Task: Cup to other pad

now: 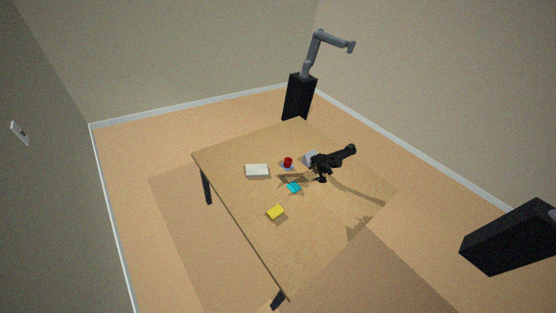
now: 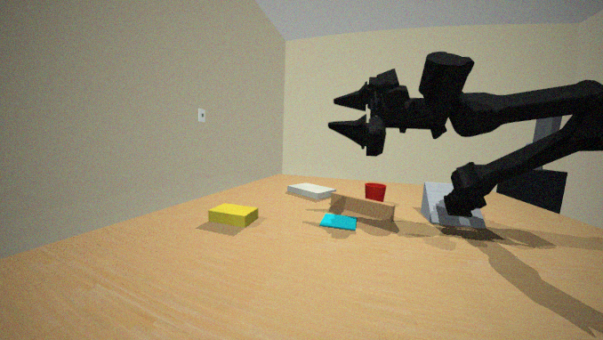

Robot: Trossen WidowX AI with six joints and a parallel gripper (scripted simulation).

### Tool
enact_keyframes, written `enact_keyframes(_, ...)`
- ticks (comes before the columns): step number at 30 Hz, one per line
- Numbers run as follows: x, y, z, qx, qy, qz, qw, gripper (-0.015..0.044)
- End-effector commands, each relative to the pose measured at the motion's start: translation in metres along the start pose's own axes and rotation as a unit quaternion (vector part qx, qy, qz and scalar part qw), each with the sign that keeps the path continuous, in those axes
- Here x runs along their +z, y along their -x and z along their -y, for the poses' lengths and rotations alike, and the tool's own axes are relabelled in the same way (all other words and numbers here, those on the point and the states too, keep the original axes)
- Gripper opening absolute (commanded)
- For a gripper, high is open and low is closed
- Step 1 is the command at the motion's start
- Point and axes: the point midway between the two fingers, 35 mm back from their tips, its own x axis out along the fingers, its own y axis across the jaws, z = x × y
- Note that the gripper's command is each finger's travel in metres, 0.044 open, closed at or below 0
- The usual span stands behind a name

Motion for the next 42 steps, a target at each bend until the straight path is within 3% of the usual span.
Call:
enact_keyframes(1,-0.003,-0.002,0.001,-0.001,0.007,-0.007,1.0,0.0374)
enact_keyframes(6,-0.085,-0.028,0.037,0.009,0.159,-0.196,0.968,0.0242)
enact_keyframes(10,-0.145,-0.027,0.066,0.059,0.234,-0.325,0.914,0.0148)
enact_keyframes(19,-0.247,0.019,0.109,0.247,0.269,-0.501,0.785,0.0148)
enact_keyframes(25,-0.29,0.07,0.12,0.402,0.216,-0.525,0.718,0.0148)
enact_keyframes(31,-0.307,0.118,0.119,0.548,0.114,-0.45,0.695,0.0148)
enact_keyframes(42,-0.306,0.12,0.118,0.561,0.101,-0.436,0.696,0.0148)
